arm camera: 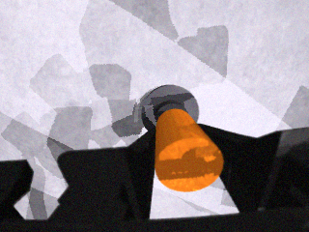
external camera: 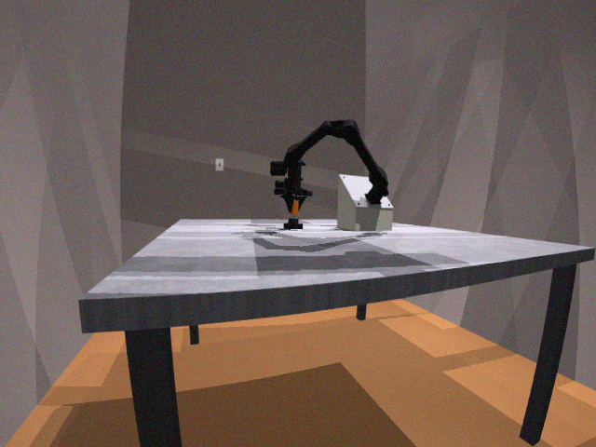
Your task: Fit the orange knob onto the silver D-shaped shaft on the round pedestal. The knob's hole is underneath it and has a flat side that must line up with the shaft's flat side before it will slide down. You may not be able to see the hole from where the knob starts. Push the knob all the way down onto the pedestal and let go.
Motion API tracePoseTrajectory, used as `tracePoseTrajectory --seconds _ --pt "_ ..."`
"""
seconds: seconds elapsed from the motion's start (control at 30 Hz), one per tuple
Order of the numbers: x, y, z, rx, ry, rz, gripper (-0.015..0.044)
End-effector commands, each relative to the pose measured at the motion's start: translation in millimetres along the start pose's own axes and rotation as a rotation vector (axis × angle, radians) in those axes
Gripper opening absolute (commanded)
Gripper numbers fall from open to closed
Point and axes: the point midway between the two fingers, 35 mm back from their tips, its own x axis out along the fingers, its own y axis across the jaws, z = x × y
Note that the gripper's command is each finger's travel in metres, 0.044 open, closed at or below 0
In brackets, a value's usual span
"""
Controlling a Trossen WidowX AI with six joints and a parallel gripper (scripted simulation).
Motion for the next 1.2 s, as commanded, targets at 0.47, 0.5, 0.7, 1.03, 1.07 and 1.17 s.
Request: tracePoseTrajectory --seconds 0.47,0.5,0.7,1.03,1.07,1.17 --pt "-0.7 -0.2 0.1 -0.216 0.000 0.001 0.0000" --pt "-0.7 -0.1 0.2 -0.216 0.000 0.001 0.0000" --pt "-0.1 1.3 0.4 -0.216 0.000 0.001 0.0000" --pt "0.4 1.3 0.4 -0.216 0.000 0.001 0.0000" --pt "0.4 1.3 0.4 -0.216 0.000 0.001 0.0000" --pt "-3.0 0.7 -0.1 -0.216 0.000 0.001 0.0000"
